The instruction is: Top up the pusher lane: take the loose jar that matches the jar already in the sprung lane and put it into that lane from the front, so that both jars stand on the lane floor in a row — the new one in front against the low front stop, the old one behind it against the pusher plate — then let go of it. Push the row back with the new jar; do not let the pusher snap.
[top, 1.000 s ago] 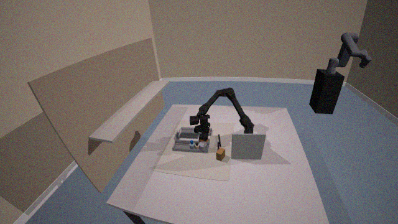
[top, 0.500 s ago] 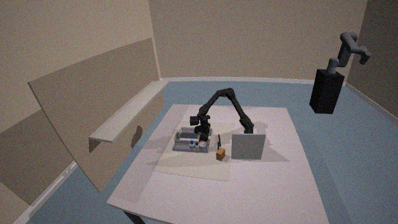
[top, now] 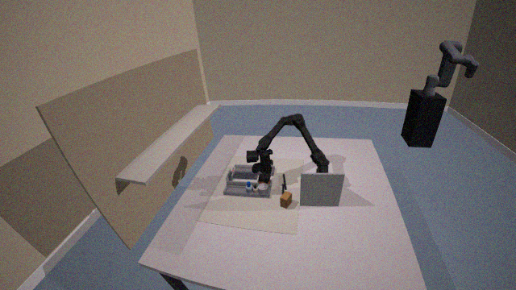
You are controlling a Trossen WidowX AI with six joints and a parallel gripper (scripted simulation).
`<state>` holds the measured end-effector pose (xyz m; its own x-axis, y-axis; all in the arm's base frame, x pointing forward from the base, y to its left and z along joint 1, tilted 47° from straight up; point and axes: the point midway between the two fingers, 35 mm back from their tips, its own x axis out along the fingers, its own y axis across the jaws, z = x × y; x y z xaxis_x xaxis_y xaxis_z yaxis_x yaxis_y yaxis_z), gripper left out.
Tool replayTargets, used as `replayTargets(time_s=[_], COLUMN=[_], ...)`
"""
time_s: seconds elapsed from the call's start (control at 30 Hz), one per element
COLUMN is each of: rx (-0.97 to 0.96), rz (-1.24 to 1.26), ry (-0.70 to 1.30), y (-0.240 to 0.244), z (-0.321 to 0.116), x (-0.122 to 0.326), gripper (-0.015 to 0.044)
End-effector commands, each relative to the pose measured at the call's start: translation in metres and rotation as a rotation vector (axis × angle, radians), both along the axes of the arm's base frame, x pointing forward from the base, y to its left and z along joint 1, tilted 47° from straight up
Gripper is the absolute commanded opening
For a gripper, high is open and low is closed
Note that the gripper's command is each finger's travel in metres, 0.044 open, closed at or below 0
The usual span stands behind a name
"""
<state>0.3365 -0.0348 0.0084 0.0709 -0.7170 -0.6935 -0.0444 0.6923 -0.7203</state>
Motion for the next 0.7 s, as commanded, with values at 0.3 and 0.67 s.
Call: replayTargets(time_s=[0.3,0.67], rx=[-0.005,-0.005], rz=[0.003,0.003], ry=[-0.009,-0.009], y=[-0.0008,-0.0010], z=[0.0008,0.0007], x=[-0.0002,-0.0020], gripper=[0.0000,0.0000])
